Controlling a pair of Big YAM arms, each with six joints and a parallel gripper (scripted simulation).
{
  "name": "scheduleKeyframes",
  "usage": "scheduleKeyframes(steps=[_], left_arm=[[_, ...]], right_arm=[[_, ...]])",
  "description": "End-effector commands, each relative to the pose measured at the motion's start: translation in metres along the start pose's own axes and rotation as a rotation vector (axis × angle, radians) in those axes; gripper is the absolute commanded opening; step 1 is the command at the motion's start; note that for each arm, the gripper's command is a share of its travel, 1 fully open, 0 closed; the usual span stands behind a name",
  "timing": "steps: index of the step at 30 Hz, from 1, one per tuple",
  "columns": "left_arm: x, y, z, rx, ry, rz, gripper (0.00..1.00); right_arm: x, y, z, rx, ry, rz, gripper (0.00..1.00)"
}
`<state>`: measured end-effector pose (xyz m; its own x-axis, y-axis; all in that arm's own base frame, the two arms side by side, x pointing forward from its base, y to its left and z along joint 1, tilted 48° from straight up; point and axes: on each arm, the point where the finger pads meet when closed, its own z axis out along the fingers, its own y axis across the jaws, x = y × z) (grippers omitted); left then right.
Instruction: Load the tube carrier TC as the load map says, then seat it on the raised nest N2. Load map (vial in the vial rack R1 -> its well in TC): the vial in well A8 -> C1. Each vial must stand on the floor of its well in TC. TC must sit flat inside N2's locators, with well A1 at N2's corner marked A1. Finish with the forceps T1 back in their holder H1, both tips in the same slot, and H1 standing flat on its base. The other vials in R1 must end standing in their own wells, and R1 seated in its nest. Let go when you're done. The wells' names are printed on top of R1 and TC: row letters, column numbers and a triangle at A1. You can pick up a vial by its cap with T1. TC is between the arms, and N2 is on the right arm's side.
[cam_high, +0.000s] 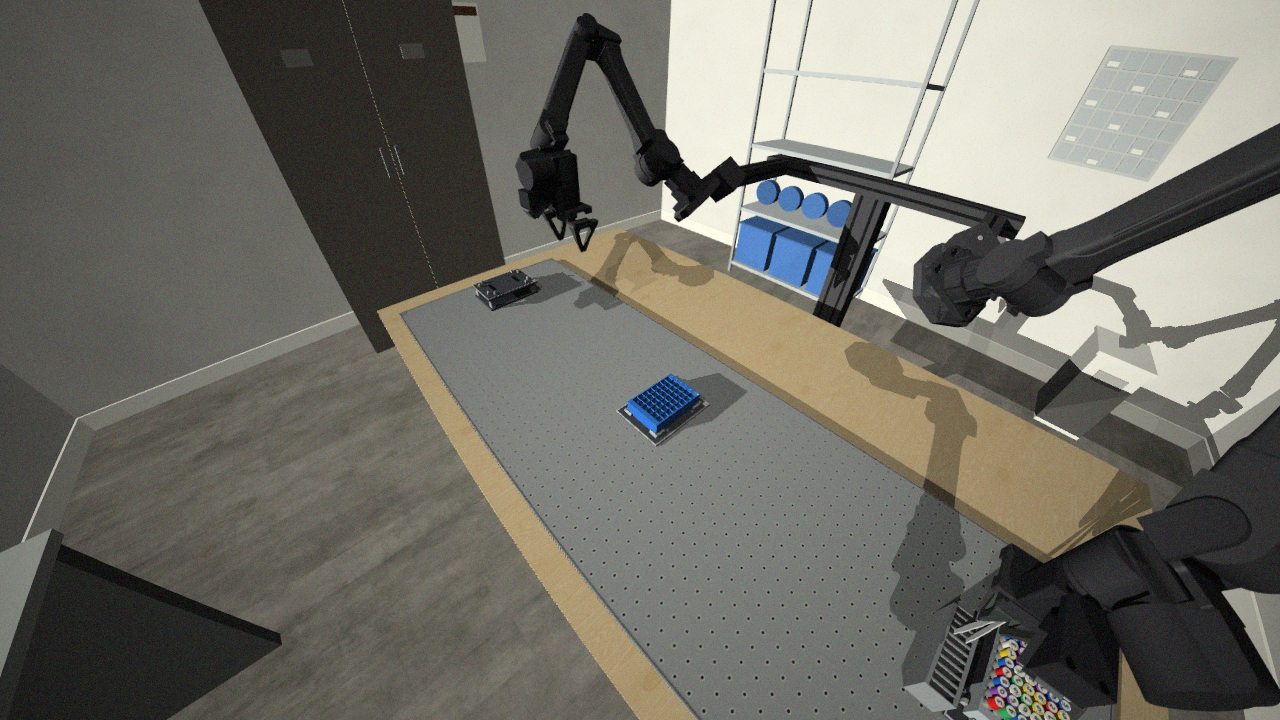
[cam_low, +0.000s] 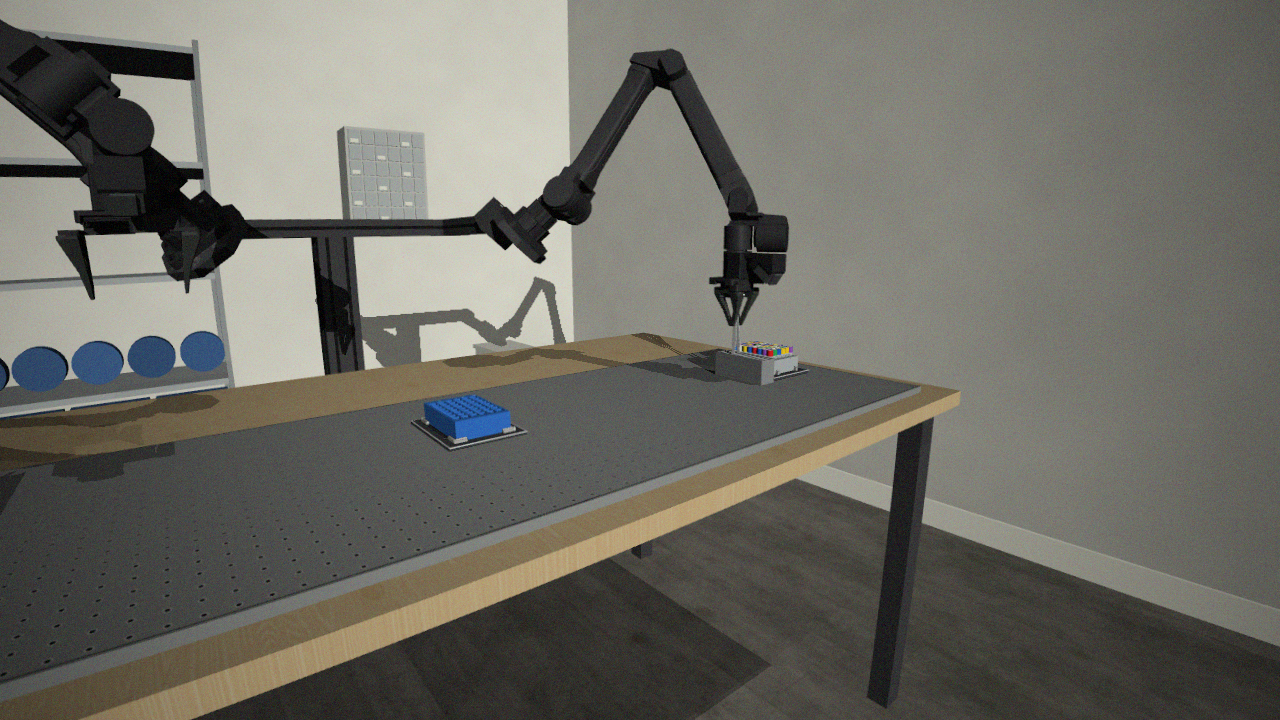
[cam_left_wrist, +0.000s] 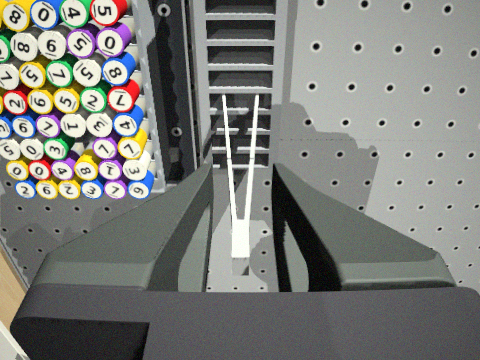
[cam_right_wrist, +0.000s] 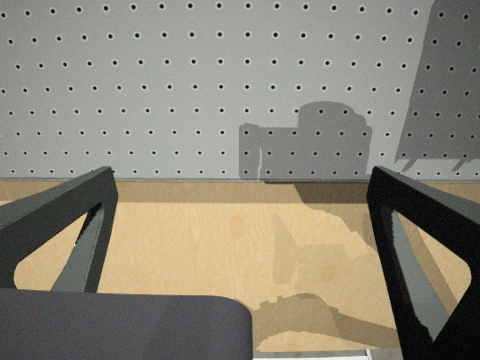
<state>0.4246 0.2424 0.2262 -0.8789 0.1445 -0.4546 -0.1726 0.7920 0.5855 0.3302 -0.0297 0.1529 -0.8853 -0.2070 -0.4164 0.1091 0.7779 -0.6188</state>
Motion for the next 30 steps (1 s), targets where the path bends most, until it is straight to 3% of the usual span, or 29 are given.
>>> scheduleKeyframes(steps=[1,2,4,12,16,20,30], left_arm=[[0.001,0.003,0.006,-0.007,0.0,0.002,0.24],[-0.006,0.006,-0.003,-0.015,-0.026,-0.001,0.24],[-0.002,0.006,0.01,-0.01,-0.006,0.0,0.24],[-0.007,0.01,0.022,-0.015,-0.014,-0.004,0.24],[-0.02,0.017,0.004,-0.032,-0.058,-0.017,0.24],[-0.013,0.007,0.017,-0.012,-0.026,-0.001,0.24],[-0.009,0.006,0.014,-0.012,-0.023,-0.007,0.22]], right_arm=[[-0.008,-0.003,-0.004,-0.001,-0.012,0.017,1.0],[-0.008,-0.003,-0.004,-0.001,-0.012,0.017,1.0],[-0.008,-0.003,-0.004,-0.001,-0.012,0.017,1.0],[-0.008,-0.003,-0.004,-0.001,-0.012,0.017,1.0],[-0.008,-0.003,-0.004,-0.001,-0.012,0.017,1.0],[-0.008,-0.003,-0.004,-0.001,-0.012,0.017,1.0],[-0.008,-0.003,-0.004,-0.001,-0.012,0.017,1.0]])
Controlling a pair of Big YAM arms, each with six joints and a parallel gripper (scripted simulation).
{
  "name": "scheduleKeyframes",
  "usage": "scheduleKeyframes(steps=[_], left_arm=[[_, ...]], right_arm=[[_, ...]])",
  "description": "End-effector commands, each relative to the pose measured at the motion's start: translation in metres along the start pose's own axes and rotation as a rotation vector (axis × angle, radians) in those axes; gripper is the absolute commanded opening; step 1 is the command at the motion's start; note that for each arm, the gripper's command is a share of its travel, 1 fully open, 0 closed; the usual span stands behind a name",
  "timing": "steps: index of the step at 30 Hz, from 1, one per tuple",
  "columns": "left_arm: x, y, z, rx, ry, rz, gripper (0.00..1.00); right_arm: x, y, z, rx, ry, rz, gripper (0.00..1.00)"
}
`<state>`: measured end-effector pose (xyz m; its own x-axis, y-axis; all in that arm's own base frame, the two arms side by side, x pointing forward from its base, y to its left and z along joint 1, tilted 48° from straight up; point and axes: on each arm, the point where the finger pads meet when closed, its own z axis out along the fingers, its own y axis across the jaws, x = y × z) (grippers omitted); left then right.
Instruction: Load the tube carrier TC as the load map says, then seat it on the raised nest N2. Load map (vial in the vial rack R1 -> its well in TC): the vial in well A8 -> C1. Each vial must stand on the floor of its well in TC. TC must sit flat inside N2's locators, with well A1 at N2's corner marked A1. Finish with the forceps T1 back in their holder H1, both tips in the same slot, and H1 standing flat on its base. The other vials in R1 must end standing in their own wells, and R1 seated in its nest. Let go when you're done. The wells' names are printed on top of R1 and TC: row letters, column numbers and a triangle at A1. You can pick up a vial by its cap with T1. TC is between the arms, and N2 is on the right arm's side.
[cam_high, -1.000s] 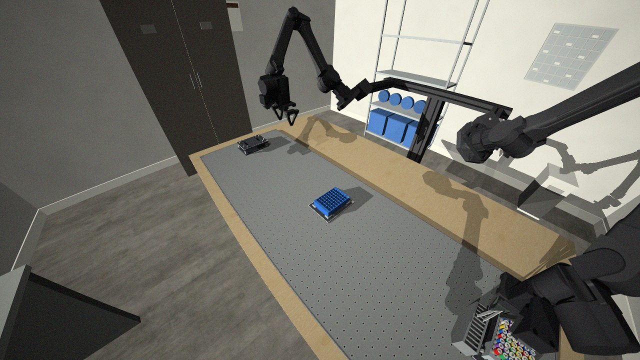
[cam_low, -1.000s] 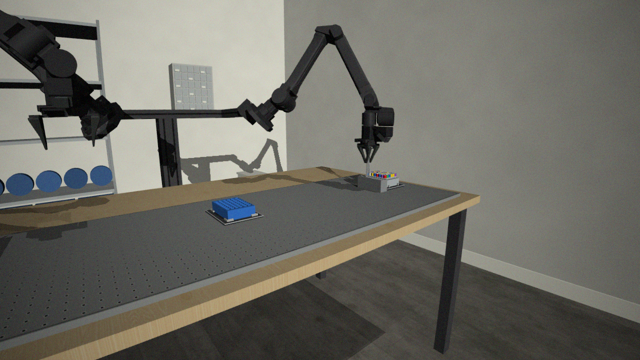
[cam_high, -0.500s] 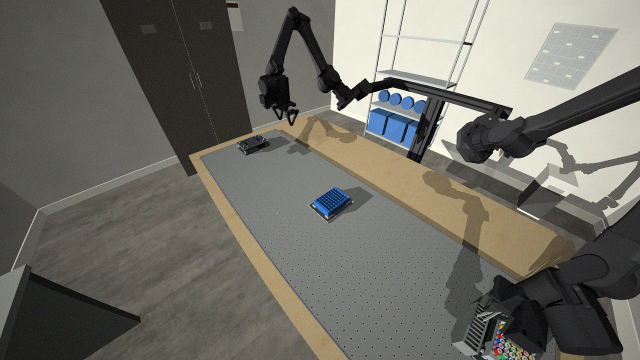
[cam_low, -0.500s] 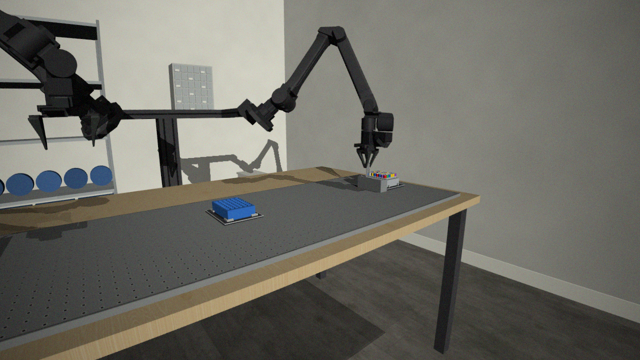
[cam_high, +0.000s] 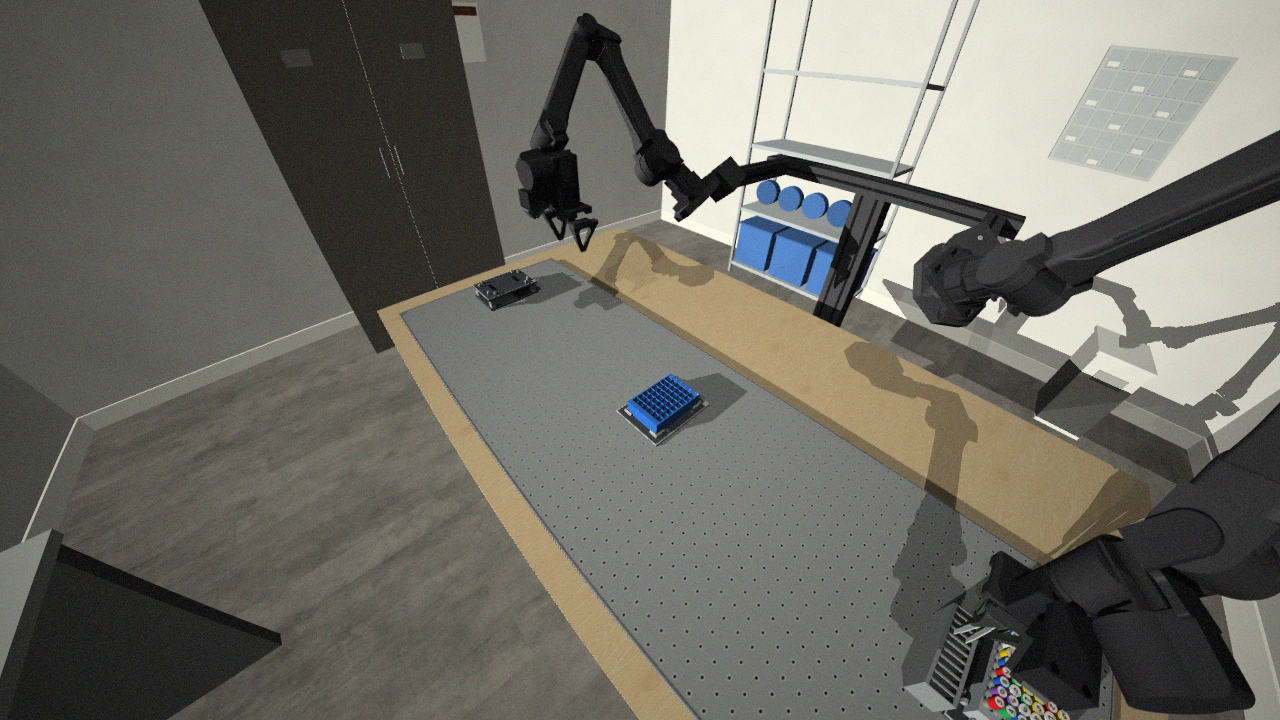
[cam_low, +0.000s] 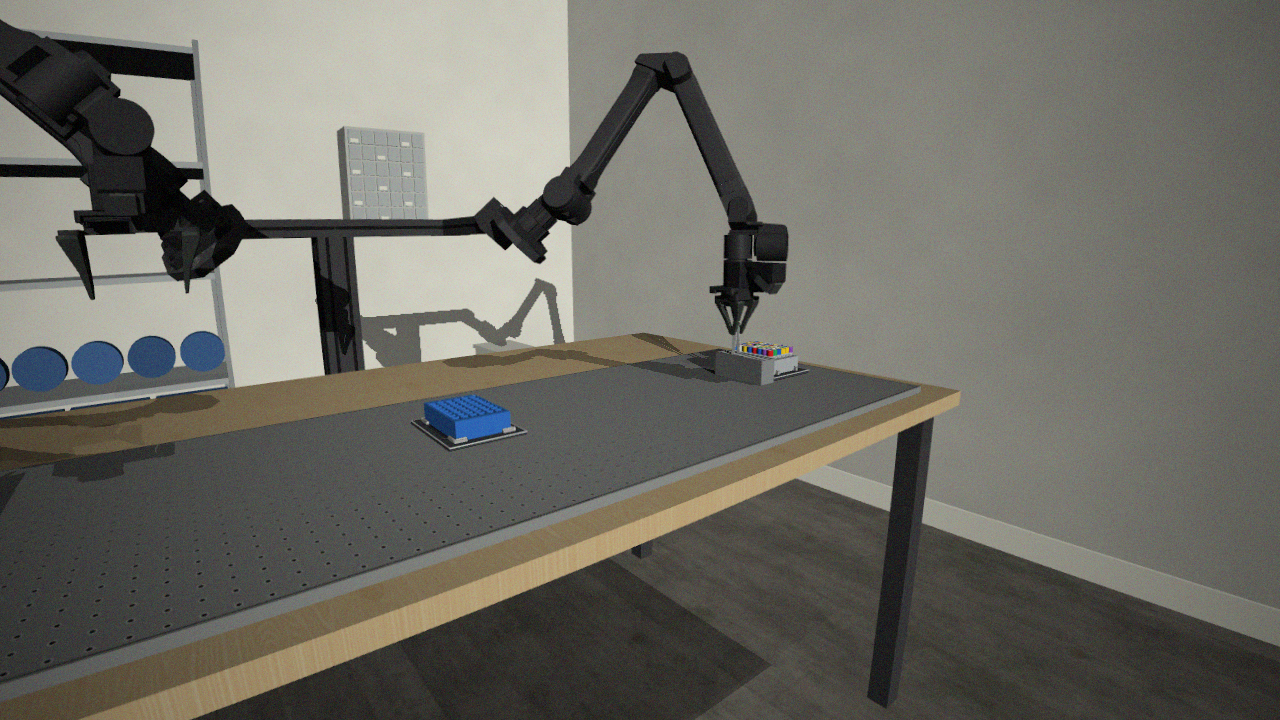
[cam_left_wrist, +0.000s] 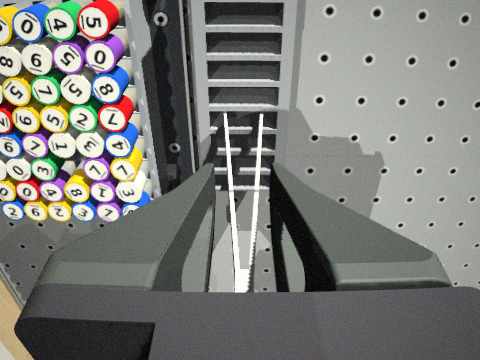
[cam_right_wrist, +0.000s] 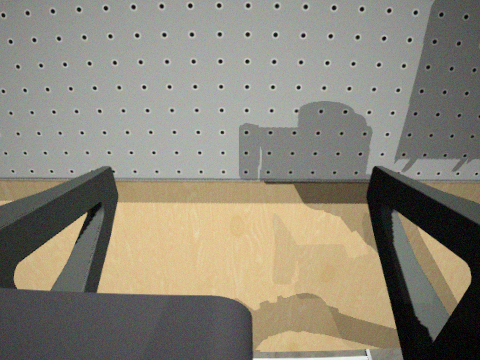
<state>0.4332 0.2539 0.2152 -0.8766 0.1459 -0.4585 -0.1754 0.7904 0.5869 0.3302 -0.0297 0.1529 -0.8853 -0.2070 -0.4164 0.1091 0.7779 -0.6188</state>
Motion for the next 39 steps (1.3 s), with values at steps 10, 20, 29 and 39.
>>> scheduleKeyframes(steps=[10,20,29,39], left_arm=[[-0.0083,0.0053,-0.0039,-0.009,-0.018,-0.005,0.14],[-0.0083,0.0053,-0.0039,-0.009,-0.018,-0.005,0.07],[-0.0083,0.0053,-0.0039,-0.009,-0.018,-0.005,0.07],[-0.0083,0.0053,-0.0039,-0.009,-0.018,-0.005,0.07]], right_arm=[[-0.0078,-0.0027,-0.0041,-0.001,-0.012,0.017,1.0],[-0.0078,-0.0027,-0.0041,-0.001,-0.012,0.017,1.0],[-0.0078,-0.0027,-0.0041,-0.001,-0.012,0.017,1.0],[-0.0078,-0.0027,-0.0041,-0.001,-0.012,0.017,1.0]])
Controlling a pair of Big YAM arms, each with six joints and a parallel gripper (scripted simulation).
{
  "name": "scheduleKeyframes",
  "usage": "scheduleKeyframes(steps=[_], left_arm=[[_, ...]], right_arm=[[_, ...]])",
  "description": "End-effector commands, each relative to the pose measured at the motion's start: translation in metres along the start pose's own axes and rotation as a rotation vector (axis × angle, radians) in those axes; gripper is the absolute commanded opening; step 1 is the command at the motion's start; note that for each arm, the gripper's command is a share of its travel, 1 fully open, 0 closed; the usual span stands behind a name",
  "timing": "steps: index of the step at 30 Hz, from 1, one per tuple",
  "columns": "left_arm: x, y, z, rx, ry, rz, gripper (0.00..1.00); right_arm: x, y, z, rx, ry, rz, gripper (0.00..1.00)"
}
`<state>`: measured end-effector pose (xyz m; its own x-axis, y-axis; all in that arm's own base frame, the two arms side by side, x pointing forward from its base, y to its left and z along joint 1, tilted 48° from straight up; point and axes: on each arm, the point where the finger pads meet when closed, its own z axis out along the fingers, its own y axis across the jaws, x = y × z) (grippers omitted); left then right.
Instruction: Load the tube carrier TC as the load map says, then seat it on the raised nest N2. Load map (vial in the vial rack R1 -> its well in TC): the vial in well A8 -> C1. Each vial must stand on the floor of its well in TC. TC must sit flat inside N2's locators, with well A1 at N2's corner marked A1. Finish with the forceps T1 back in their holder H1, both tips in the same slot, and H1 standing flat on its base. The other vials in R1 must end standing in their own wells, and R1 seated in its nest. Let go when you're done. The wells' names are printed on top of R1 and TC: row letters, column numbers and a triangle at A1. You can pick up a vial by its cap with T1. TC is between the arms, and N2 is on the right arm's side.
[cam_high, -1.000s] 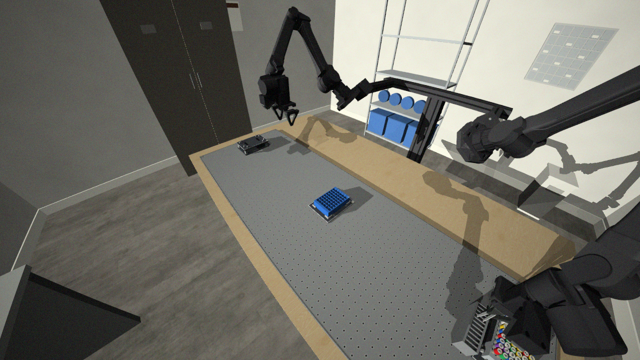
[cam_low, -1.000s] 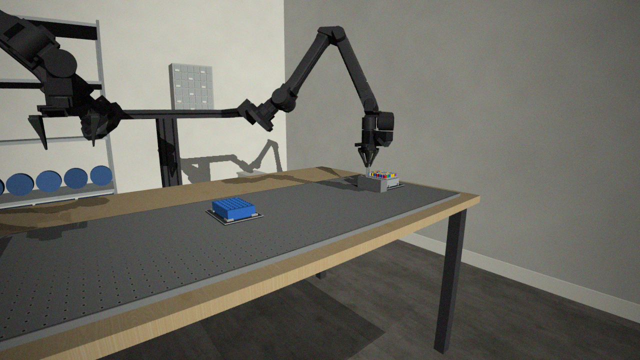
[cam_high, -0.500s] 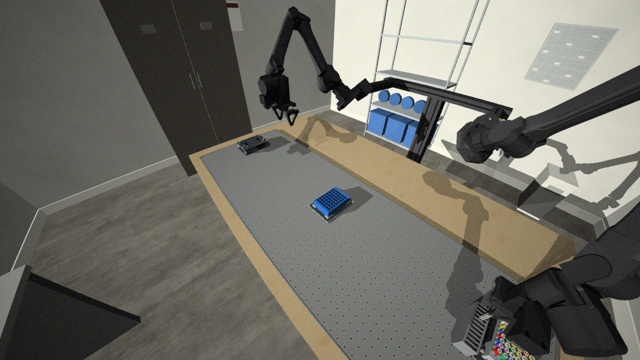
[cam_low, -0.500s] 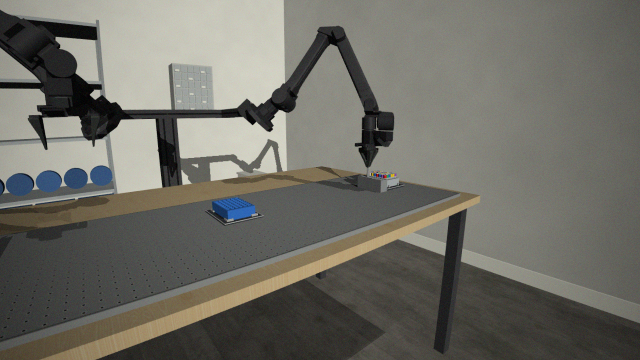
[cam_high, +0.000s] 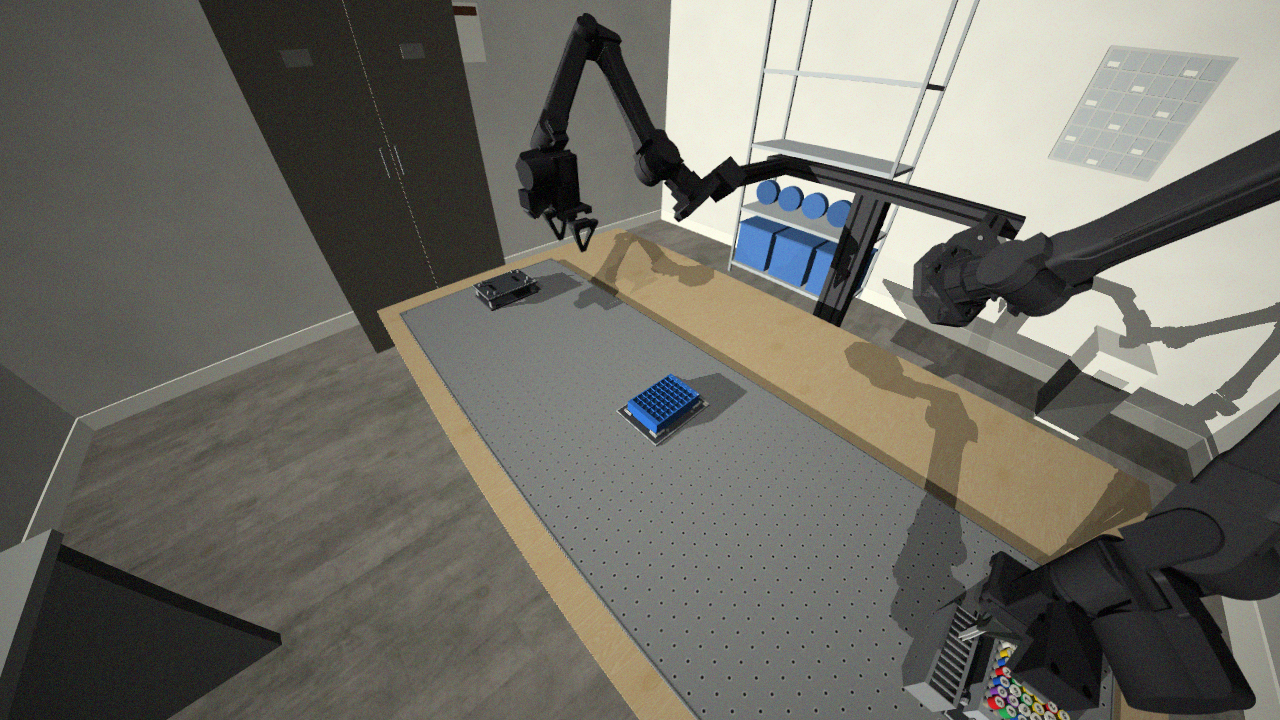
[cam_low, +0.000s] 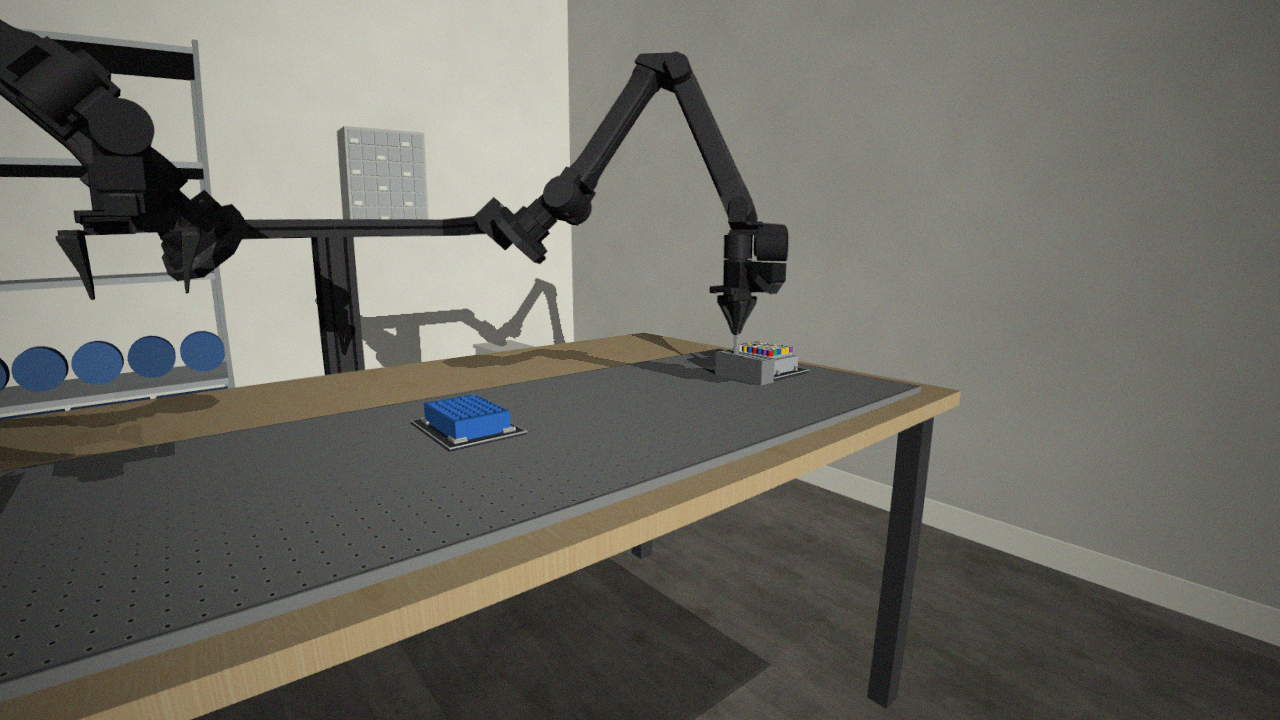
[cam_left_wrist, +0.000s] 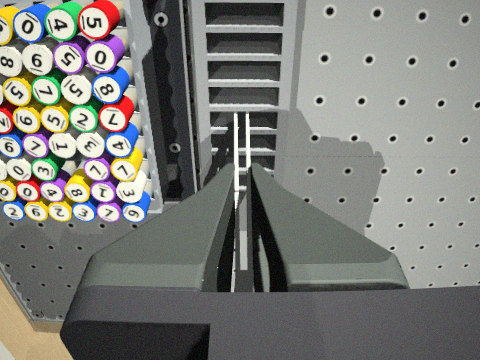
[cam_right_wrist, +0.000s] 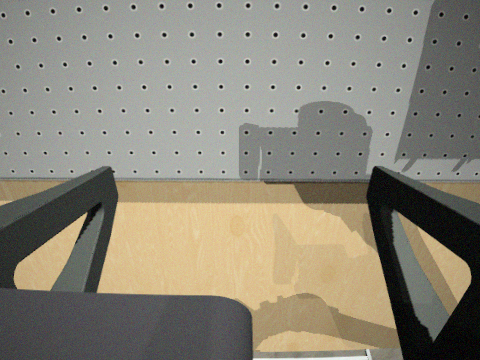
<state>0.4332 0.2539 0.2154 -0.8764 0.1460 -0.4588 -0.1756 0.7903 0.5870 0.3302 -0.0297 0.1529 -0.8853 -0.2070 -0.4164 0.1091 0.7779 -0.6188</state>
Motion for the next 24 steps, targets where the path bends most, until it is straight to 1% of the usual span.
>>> scheduleKeyframes(steps=[1,3,5,17,24], left_arm=[[-0.008,0.005,-0.004,-0.008,-0.018,-0.005,0.07],[-0.011,0.003,-0.006,-0.006,-0.023,0.001,0.07],[-0.012,0.004,-0.016,-0.006,-0.031,-0.001,0.07],[-0.009,0.0,-0.02,-0.001,-0.022,-0.003,0.07],[-0.008,0.001,-0.027,-0.003,-0.024,-0.005,0.07]], right_arm=[[-0.008,-0.003,-0.004,-0.001,-0.012,0.017,1.0],[-0.008,-0.003,-0.004,-0.001,-0.012,0.017,1.0],[-0.008,-0.003,-0.004,-0.001,-0.012,0.017,1.0],[-0.008,-0.003,-0.004,-0.001,-0.012,0.017,1.0],[-0.008,-0.003,-0.004,-0.001,-0.012,0.017,1.0]])
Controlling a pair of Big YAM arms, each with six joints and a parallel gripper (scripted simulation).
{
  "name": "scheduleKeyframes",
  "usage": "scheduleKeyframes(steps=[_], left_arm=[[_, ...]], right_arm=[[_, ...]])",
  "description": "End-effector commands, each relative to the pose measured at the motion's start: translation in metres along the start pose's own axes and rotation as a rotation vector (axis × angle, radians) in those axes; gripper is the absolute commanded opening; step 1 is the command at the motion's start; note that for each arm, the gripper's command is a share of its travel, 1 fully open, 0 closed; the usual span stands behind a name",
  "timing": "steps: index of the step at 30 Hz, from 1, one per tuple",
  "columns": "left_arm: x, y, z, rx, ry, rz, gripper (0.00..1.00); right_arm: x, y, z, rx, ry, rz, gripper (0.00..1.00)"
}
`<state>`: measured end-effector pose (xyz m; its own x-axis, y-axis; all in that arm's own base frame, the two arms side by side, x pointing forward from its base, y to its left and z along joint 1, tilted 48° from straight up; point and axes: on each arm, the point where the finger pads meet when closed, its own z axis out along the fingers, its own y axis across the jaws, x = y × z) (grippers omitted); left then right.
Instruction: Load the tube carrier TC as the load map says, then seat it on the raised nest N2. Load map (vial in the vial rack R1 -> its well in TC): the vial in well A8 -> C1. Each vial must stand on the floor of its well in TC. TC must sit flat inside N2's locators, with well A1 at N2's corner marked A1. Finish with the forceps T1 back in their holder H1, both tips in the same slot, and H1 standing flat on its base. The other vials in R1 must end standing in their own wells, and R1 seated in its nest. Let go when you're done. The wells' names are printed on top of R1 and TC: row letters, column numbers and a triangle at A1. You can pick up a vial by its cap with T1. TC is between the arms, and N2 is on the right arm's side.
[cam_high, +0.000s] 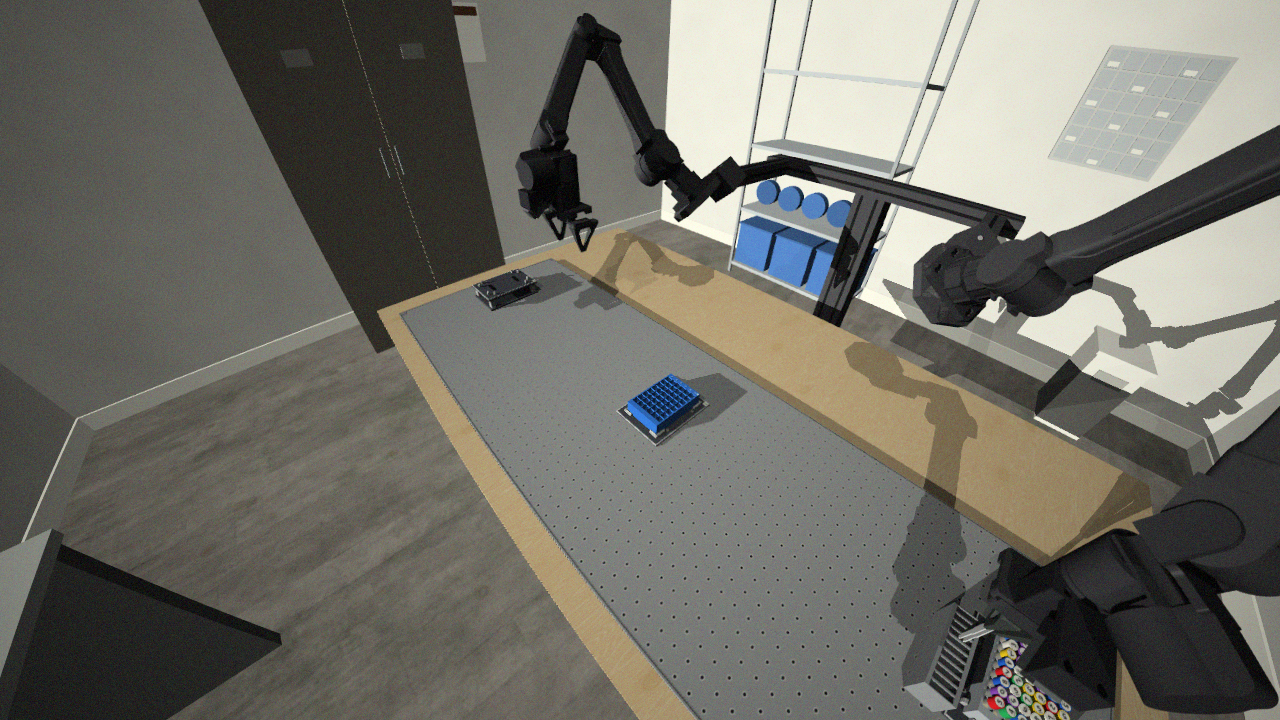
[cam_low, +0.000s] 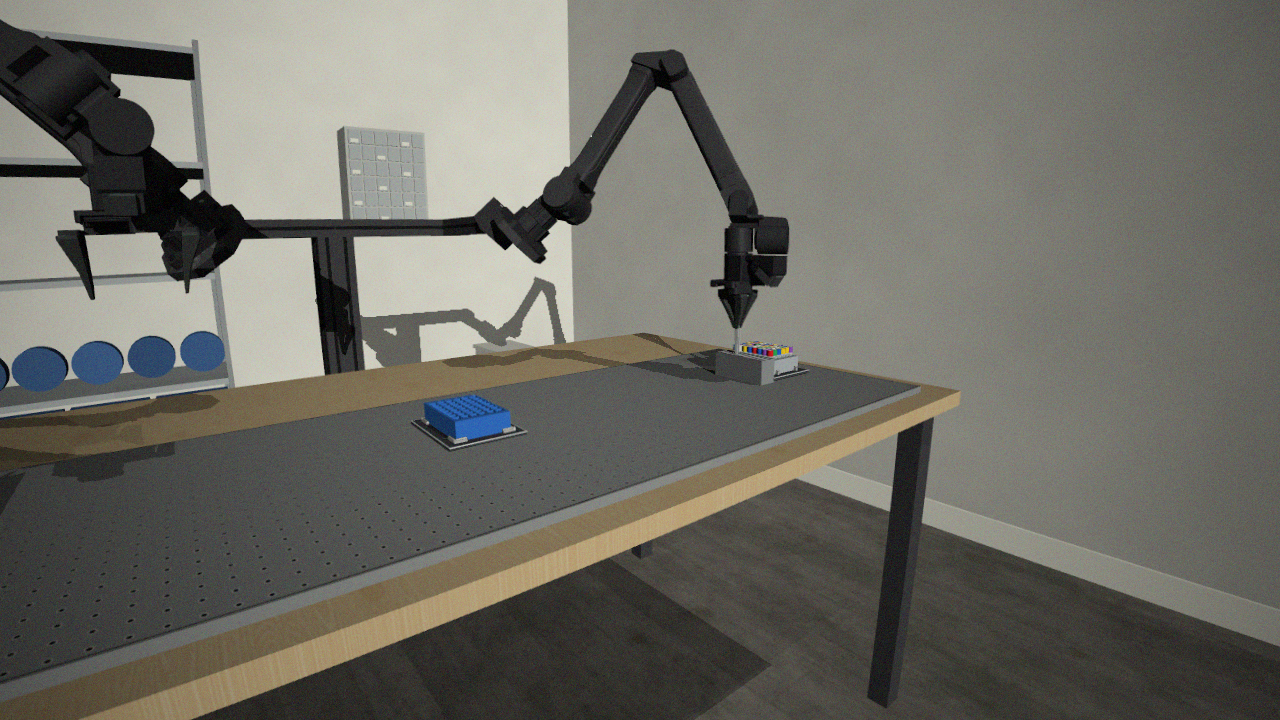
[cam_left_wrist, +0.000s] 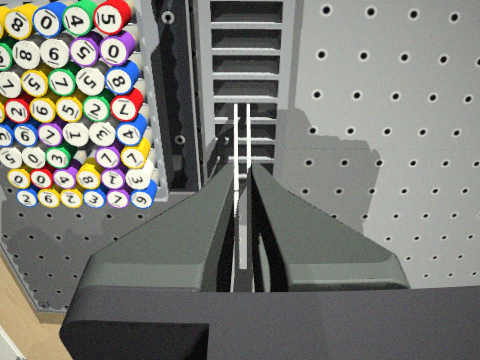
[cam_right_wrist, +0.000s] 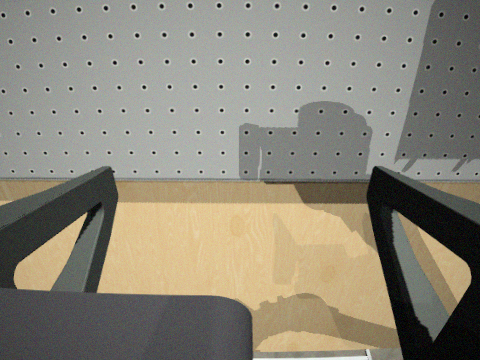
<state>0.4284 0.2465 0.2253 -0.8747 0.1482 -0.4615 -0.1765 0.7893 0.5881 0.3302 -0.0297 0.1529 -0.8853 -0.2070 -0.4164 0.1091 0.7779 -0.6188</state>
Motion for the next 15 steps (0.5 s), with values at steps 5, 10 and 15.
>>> scheduleKeyframes(steps=[5,10,15], left_arm=[[-0.0047,-0.0018,-0.0131,0.003,-0.012,-0.002,0.07],[-0.0061,-0.0004,-0.0187,-0.001,-0.019,-0.005,0.07],[-0.0058,-0.0006,-0.0217,0.0,-0.019,-0.004,0.07]], right_arm=[[-0.0078,-0.0027,-0.0041,-0.001,-0.012,0.017,1.0],[-0.0078,-0.0027,-0.0041,-0.001,-0.012,0.017,1.0],[-0.0078,-0.0027,-0.0041,-0.001,-0.012,0.017,1.0]])
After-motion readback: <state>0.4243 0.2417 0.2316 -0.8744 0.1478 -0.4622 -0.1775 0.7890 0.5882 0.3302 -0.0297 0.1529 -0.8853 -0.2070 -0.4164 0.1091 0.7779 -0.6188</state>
